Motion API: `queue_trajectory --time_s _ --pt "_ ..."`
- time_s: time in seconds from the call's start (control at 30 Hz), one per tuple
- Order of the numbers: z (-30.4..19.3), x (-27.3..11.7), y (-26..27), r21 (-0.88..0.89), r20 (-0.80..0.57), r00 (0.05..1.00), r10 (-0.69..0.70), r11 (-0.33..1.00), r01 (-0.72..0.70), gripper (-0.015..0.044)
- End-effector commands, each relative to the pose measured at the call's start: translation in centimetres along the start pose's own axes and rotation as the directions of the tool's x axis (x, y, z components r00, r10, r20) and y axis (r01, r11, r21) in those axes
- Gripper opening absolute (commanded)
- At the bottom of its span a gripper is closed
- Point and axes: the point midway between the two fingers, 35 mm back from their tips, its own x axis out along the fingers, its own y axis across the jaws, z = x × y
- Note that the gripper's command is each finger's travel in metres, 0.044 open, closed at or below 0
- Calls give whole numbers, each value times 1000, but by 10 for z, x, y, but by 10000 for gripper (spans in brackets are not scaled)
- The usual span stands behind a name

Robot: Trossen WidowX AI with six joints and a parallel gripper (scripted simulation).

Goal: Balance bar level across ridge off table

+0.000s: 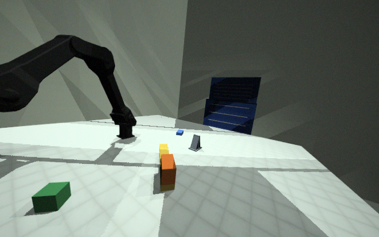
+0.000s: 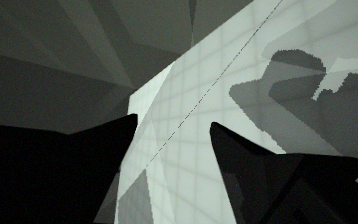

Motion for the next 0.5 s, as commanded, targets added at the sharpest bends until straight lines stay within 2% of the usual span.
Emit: queue_trajectory --time_s 0.0,0.47 --pt "-12 0 7 -120 -22 1000 -21 993 19 315" --pt "-66 0 21 -523 -131 985 -116 852 31 315"
